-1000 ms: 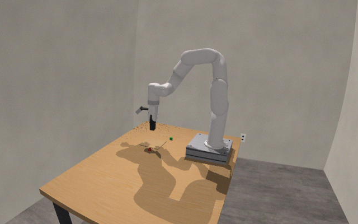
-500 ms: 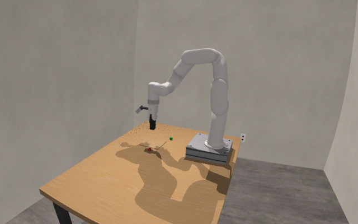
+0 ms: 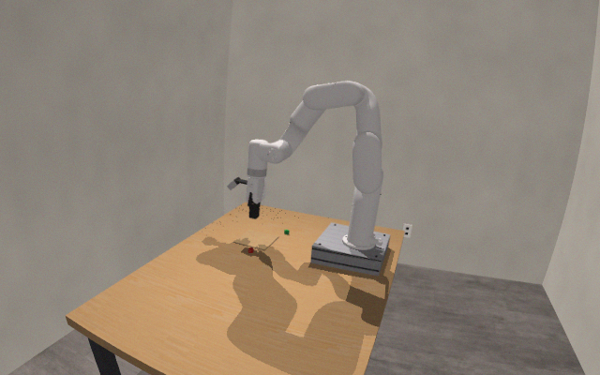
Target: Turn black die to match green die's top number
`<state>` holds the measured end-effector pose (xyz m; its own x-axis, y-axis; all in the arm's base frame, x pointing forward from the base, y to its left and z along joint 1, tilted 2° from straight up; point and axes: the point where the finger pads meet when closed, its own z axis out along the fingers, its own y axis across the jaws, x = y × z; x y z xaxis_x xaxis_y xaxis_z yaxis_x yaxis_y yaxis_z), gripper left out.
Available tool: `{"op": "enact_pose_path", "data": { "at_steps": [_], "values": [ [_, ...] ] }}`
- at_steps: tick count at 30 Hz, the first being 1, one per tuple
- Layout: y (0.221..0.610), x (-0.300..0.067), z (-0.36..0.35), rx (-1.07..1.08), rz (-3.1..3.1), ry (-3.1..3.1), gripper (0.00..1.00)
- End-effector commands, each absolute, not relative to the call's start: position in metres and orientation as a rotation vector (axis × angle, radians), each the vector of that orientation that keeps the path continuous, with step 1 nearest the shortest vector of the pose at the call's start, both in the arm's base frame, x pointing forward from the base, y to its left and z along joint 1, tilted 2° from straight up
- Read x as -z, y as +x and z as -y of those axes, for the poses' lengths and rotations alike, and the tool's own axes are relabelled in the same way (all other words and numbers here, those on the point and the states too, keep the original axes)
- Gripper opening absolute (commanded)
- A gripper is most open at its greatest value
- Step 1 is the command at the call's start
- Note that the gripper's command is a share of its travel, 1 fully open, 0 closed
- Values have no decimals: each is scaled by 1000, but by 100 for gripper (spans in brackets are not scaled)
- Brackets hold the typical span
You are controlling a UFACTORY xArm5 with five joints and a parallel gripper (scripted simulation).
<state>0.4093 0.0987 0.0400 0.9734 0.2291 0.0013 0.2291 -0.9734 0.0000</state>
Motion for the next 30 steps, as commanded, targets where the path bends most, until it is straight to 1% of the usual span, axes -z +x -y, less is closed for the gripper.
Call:
{"op": "enact_pose_path", "data": {
  "at_steps": [1,7,9,13,14,17,18,22,24,26,30],
  "values": [
    [409,-41,-98,124,362,-3109,11],
    [407,-40,-96,459,356,-3053,11],
    [407,-40,-96,459,356,-3053,11],
    [405,-40,-95,704,345,-2988,11],
    [405,-40,-95,712,345,-2985,11],
    [403,-40,-94,878,338,-2928,11],
    [403,-40,-94,886,338,-2925,11],
    [401,-39,-94,1076,328,-2846,11],
    [401,-40,-94,1122,326,-2825,11],
    [401,-40,-94,1122,326,-2825,11],
    [400,-40,-93,1254,318,-2759,11]
  ]
}}
